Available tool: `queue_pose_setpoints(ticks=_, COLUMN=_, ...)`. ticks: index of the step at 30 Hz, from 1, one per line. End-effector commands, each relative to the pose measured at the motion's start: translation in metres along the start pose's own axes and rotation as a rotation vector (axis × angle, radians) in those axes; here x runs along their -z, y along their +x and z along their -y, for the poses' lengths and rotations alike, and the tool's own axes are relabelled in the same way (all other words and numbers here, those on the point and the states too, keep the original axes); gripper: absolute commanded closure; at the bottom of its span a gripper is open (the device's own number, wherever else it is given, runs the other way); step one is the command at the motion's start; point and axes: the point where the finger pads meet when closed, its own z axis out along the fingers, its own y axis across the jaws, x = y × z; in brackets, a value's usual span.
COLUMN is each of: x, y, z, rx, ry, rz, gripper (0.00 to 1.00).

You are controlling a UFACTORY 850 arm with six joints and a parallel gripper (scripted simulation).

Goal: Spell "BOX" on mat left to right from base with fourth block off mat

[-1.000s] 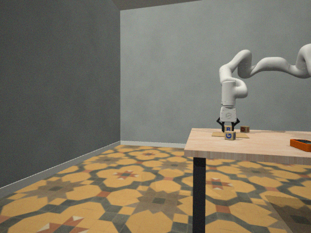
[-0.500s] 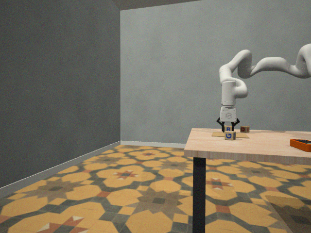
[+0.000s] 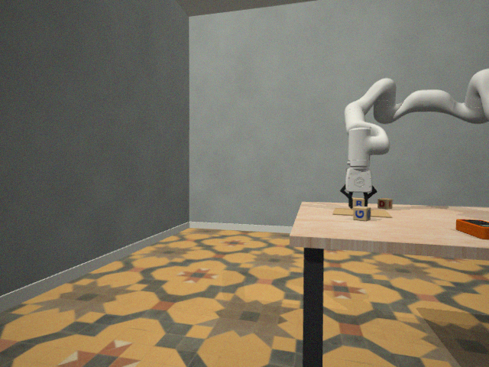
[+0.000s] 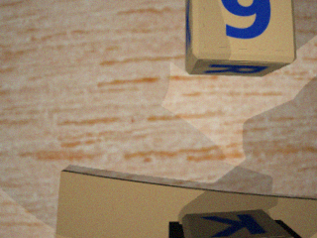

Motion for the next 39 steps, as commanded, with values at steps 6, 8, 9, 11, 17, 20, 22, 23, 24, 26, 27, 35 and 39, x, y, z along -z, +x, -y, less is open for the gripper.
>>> queue_pose_setpoints(ticks=6, x=0.0006, y=0.0001, z=0.0007, rx=0.0, ry=0.001, rz=0.0, gripper=0.56)
queue_pose_setpoints(ticks=8, x=0.0006, y=0.0001, z=0.0007, rx=0.0, ry=0.001, rz=0.0, gripper=0.56)
queue_pose_setpoints(ticks=9, x=0.0006, y=0.0001, z=0.0007, rx=0.0, ry=0.001, rz=0.0, gripper=0.56)
queue_pose_setpoints(ticks=11, x=0.0006, y=0.0001, z=0.0007, rx=0.0, ry=0.001, rz=0.0, gripper=0.56)
queue_pose_setpoints(ticks=17, x=0.0006, y=0.0001, z=0.0007, rx=0.0, ry=0.001, rz=0.0, gripper=0.56)
queue_pose_setpoints(ticks=20, x=0.0006, y=0.0001, z=0.0007, rx=0.0, ry=0.001, rz=0.0, gripper=0.56)
queue_pose_setpoints(ticks=22, x=0.0005, y=0.0001, z=0.0007, rx=0.0, ry=0.001, rz=0.0, gripper=0.56)
queue_pose_setpoints(ticks=23, x=0.0005, y=0.0001, z=0.0007, rx=0.0, ry=0.001, rz=0.0, gripper=0.56)
queue_pose_setpoints(ticks=24, x=0.0003, y=0.0001, z=0.0007, rx=0.0, ry=0.001, rz=0.0, gripper=0.56)
queue_pose_setpoints(ticks=26, x=0.0, y=0.0001, z=0.0007, rx=0.0, ry=0.001, rz=0.0, gripper=0.56)
queue_pose_setpoints(ticks=27, x=-0.0003, y=0.0001, z=0.0007, rx=0.0, ry=0.001, rz=0.0, gripper=0.56)
queue_pose_setpoints(ticks=35, x=-0.0022, y=0.0001, z=0.0007, rx=0.0, ry=0.001, rz=0.0, gripper=0.56)
queue_pose_setpoints(ticks=39, x=-0.0032, y=0.0001, z=0.0007, rx=0.0, ry=0.001, rz=0.0, gripper=0.56)
